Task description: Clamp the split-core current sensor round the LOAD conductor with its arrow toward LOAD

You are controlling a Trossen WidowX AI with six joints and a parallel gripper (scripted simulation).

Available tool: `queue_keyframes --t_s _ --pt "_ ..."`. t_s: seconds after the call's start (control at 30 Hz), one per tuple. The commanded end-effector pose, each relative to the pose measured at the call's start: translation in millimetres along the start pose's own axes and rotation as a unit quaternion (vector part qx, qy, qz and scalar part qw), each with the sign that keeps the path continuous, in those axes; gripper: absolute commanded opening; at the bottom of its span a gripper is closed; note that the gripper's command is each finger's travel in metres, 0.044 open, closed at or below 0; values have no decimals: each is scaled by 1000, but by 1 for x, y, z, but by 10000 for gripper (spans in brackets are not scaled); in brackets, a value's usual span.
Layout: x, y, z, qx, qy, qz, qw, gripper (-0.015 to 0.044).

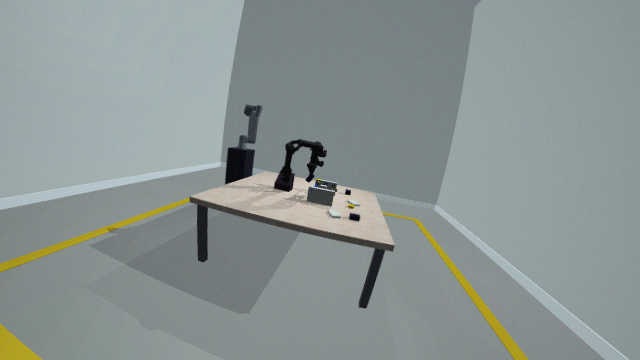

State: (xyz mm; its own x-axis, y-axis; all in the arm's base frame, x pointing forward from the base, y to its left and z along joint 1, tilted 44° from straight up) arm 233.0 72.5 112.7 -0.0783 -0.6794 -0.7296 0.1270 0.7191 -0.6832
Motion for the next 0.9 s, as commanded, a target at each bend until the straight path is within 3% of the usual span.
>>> queue_keyframes --t_s 0.0,0.43,0.87 --pt "-1 2 5 61 0 1 998 0" --pt "1 6 19 296 0 1 955 0" --pt "5 10 33 515 0 1 857 0"
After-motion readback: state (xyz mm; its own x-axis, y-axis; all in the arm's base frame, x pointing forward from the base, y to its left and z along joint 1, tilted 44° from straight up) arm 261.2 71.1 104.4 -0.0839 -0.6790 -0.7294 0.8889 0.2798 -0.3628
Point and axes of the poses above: the point midway between the two fingers, 35 mm back from their tips, its own x axis out along the fingers, its own y axis across the jaws, z = x × y, the point moved 2 cm from there along -x, back along the fingers, and after that the axes turned 1 degree about x, right-handed, at the moved point
